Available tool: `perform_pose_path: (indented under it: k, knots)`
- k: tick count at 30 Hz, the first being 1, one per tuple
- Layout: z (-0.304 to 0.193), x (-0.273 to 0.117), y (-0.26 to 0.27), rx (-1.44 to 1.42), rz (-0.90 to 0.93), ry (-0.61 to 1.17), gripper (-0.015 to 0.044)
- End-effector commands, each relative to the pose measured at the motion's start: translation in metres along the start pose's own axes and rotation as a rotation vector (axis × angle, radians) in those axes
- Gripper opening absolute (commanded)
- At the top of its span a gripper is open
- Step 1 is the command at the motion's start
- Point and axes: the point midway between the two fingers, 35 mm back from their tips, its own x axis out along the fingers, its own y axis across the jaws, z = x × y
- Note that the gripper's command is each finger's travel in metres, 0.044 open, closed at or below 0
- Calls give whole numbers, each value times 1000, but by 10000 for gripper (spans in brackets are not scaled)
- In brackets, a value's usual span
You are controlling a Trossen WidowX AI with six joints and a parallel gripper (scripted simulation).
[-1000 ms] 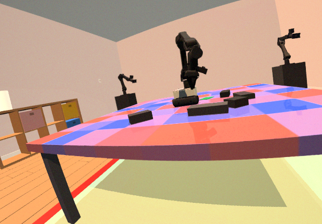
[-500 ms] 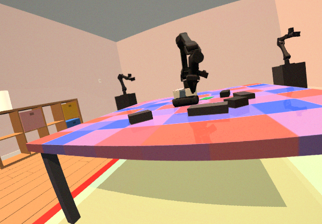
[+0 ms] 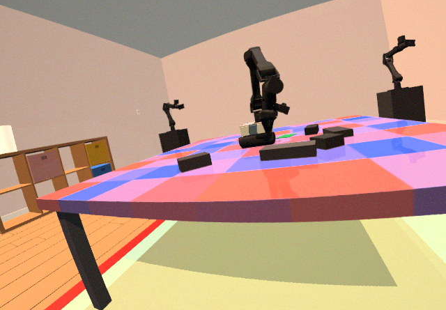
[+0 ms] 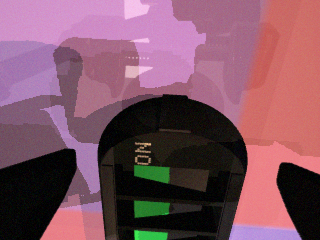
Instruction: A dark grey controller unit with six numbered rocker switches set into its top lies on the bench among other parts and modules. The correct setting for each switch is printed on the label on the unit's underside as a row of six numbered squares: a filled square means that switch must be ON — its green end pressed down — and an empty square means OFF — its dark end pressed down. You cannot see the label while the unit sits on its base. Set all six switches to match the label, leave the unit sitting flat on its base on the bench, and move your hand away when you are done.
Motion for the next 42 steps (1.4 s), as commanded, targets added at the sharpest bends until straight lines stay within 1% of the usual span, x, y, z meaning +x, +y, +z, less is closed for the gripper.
perform_pose_path:
  k: [1, 4, 8, 9, 24, 27, 28, 42]
  knots:
    - [0, 8, 2, 4, 4, 6, 440]
    - [0, 10, 2, 4, 4, 6, 440]
    - [0, 10, 2, 4, 4, 6, 335]
    - [0, 10, 2, 4, 4, 6, 328]
    - [0, 10, 2, 4, 4, 6, 326]
    - [-1, 8, 2, 4, 4, 7, 326]
    - [-1, 7, 2, 4, 4, 7, 336]
    - [-7, -2, 2, 4, 4, -5, 335]
